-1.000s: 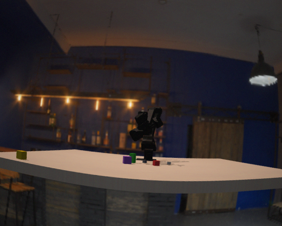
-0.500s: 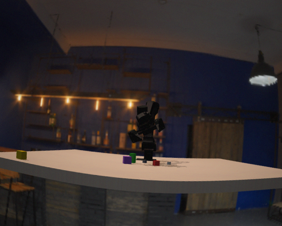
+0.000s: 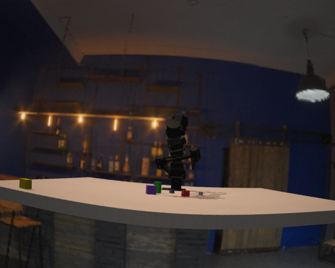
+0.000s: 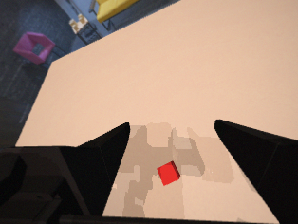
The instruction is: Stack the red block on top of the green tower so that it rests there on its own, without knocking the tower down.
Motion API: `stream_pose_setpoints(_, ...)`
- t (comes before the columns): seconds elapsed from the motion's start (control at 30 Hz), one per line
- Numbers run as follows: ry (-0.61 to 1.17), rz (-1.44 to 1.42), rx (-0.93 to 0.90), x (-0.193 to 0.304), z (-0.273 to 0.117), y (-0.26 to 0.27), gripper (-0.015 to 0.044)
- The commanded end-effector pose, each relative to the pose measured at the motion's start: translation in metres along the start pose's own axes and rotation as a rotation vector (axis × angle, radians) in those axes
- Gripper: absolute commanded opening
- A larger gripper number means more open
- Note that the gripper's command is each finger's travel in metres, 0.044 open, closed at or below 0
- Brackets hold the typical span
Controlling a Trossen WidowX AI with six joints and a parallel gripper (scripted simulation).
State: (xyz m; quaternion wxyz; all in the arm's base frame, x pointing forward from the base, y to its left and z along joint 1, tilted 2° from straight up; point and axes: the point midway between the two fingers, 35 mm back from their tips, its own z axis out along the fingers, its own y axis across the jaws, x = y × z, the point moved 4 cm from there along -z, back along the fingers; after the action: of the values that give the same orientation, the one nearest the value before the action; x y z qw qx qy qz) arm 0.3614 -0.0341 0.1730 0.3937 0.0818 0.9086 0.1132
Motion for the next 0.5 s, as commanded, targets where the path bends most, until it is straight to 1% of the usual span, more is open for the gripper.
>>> stream_pose_setpoints(0.0,0.120,-0.069,0.037,0.000,0.006,0.006,0.0440)
stream_pose_setpoints(0.47,0.537,-0.325,0.104,0.008,0.010,0.026,0.0440)
